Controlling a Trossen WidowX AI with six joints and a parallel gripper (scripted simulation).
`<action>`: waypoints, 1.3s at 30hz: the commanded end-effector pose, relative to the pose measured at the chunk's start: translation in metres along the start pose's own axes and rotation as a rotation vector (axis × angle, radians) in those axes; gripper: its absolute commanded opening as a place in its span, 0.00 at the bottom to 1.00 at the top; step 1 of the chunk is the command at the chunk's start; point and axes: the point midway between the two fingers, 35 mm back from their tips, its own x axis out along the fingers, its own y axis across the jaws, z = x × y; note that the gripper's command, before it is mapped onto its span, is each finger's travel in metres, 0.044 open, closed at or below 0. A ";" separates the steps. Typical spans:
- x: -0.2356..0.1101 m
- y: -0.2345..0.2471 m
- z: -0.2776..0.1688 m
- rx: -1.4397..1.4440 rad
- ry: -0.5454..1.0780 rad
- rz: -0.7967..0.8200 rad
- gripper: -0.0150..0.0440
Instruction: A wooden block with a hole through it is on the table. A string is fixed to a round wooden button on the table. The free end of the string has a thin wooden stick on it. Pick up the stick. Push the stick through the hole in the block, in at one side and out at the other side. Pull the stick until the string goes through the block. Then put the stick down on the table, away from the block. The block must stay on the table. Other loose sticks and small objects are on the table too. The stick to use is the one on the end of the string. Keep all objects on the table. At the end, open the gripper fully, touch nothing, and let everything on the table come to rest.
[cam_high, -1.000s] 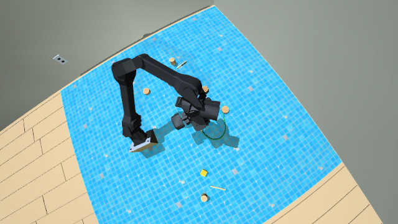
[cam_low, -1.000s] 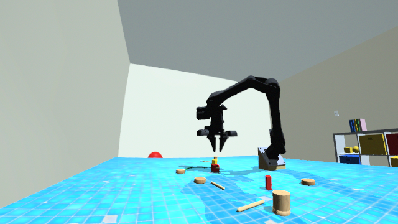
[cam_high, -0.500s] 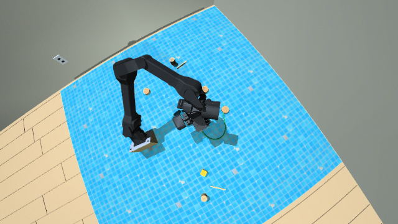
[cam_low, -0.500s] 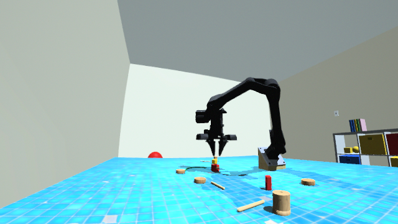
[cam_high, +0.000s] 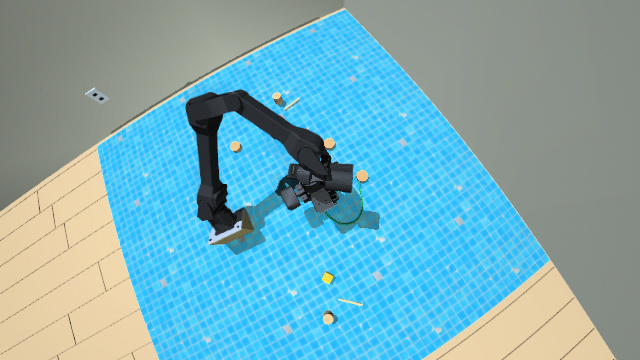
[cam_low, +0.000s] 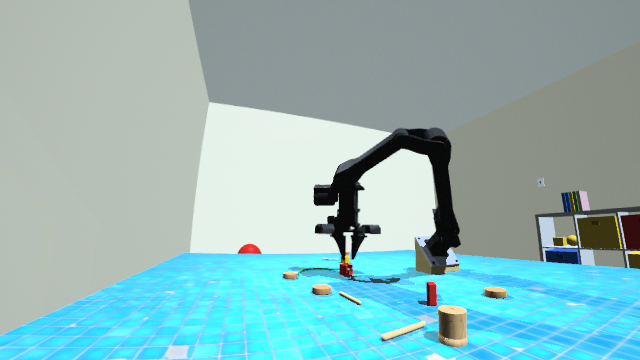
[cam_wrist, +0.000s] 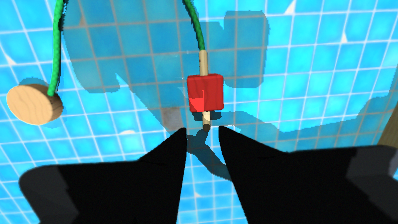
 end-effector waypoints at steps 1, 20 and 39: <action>0.009 -0.002 -0.001 0.010 0.006 -0.004 0.46; 0.037 -0.005 -0.003 0.009 0.011 -0.004 0.46; 0.036 -0.003 -0.003 0.000 0.007 -0.003 0.25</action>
